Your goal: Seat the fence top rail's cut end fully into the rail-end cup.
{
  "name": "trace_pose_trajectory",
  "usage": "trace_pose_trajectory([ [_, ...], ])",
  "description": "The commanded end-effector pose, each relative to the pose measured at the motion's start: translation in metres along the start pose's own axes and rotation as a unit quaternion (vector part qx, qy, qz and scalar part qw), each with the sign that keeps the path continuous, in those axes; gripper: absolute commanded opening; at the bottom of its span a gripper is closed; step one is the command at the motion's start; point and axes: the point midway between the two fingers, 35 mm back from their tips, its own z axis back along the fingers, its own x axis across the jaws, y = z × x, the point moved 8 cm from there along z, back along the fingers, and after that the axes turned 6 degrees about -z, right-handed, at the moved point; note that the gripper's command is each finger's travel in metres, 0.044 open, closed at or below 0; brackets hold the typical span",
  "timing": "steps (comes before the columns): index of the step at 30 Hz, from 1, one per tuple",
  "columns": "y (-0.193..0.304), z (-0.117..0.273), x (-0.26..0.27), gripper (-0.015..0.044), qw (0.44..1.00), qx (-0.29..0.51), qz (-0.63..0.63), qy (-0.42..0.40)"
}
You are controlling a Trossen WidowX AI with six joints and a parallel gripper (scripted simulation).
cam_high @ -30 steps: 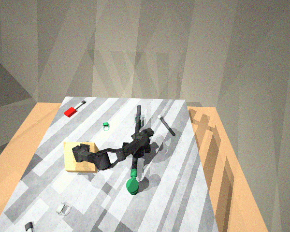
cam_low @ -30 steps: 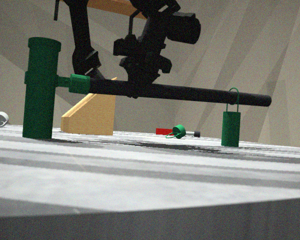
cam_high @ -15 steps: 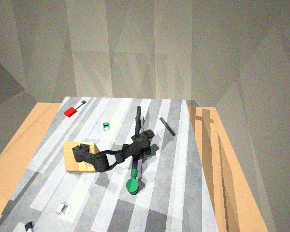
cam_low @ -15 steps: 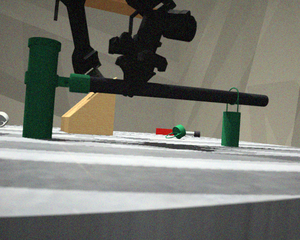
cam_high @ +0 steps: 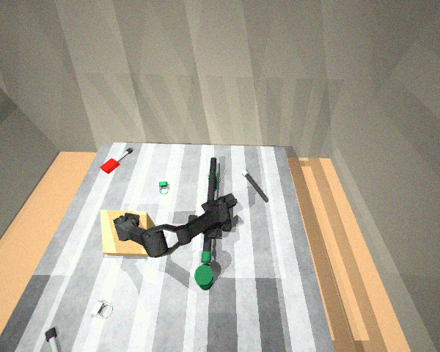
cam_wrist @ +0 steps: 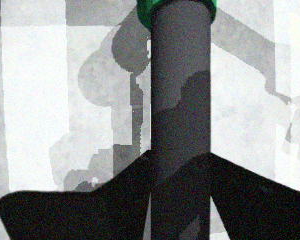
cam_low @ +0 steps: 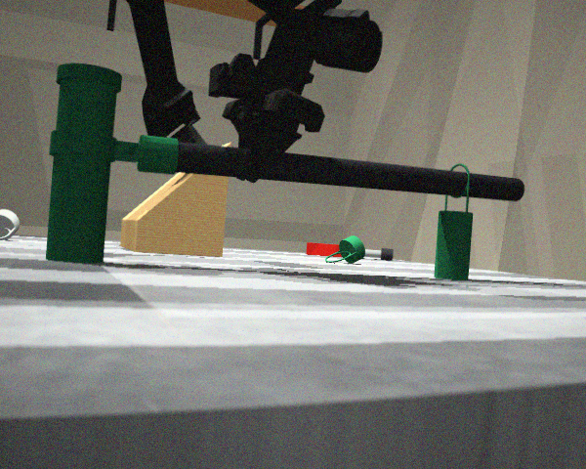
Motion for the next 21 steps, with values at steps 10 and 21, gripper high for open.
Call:
trace_pose_trajectory([
  [10, 0.001, 0.001, 0.0, 0.0184, 1.0, -0.001, 0.0, -0.001],
  [21, 0.015, 0.027, -0.003, 0.044, 1.0, 0.002, 0.001, -0.001],
])
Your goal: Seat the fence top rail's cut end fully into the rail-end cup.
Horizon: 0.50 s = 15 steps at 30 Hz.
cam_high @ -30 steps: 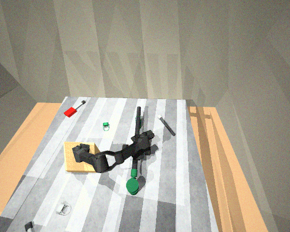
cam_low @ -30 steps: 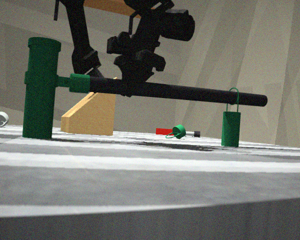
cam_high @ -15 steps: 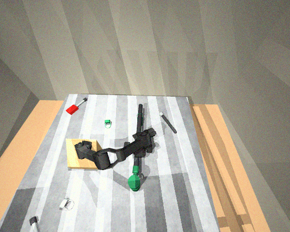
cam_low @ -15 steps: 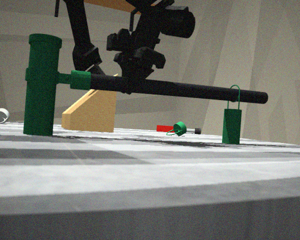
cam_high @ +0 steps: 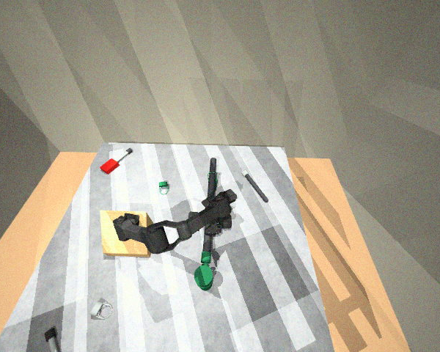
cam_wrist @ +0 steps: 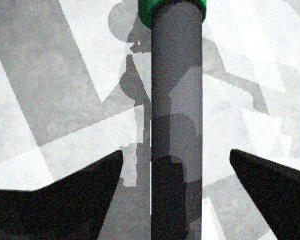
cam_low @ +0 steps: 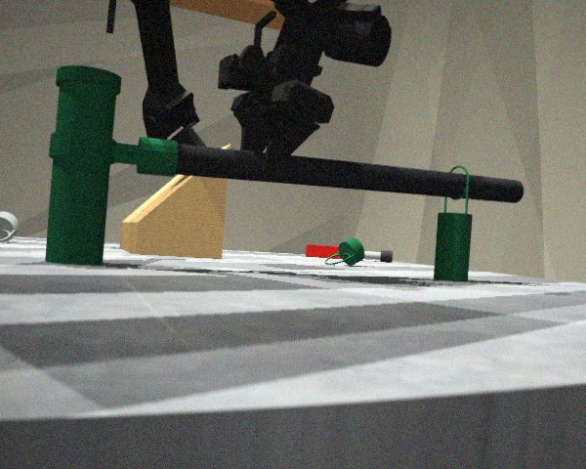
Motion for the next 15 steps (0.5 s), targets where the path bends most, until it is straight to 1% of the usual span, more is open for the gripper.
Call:
trace_pose_trajectory([
  [1, 0.009, 0.016, -0.002, 0.044, 1.0, 0.003, -0.001, -0.002],
  [5, 0.018, 0.032, -0.005, 0.044, 1.0, 0.002, -0.001, -0.001],
  [8, 0.016, 0.031, -0.005, 0.044, 1.0, 0.001, 0.005, -0.004],
  [13, 0.017, 0.067, -0.011, 0.044, 0.998, 0.001, 0.053, -0.015],
  [15, 0.017, 0.07, -0.012, 0.044, 0.998, 0.001, 0.056, -0.016],
])
